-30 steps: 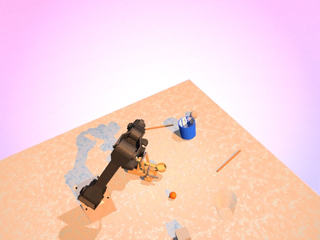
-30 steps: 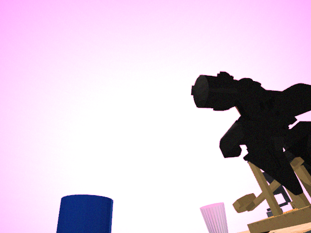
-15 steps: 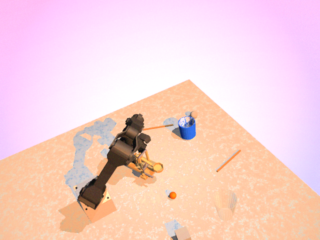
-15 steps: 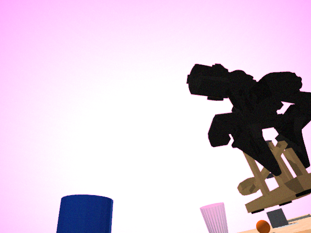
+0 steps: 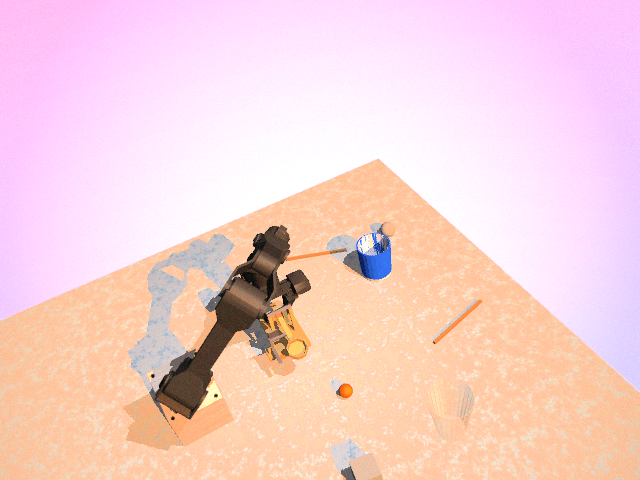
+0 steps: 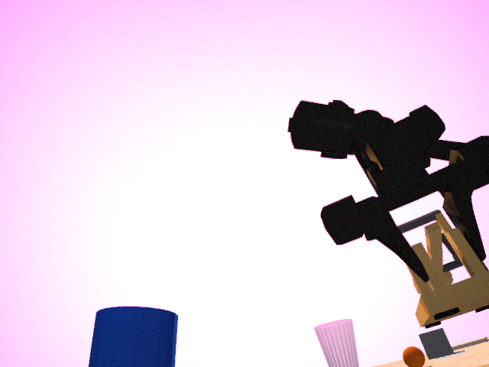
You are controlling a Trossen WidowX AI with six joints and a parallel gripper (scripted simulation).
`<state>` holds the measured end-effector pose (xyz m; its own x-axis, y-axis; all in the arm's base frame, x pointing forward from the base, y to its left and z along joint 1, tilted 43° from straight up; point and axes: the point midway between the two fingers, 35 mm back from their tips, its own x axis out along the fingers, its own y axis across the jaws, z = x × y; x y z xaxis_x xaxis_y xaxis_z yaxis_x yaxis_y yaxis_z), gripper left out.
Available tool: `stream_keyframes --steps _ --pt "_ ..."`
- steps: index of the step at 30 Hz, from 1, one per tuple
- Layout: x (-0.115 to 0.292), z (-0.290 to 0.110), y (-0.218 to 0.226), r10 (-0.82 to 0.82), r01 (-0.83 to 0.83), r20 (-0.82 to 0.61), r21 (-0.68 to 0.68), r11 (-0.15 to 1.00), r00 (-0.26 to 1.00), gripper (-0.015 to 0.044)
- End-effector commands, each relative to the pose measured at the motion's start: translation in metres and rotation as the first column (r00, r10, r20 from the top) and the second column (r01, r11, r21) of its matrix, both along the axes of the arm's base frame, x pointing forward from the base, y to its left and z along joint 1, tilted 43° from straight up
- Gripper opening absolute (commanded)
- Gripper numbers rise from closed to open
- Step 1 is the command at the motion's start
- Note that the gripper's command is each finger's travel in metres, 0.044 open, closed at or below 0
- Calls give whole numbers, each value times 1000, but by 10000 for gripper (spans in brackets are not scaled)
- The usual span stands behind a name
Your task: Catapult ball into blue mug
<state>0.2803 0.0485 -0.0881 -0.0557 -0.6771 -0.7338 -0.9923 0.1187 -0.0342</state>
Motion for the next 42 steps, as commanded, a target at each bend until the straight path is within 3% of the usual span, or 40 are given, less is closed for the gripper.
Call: stream_keyframes --steps 1,5,42 --pt "10 0 2 -115 116 121 -1 993 986 0" --pt "19 0 2 -174 176 177 3 984 969 0" --pt "20 -31 -29 -174 176 178 2 984 969 0"
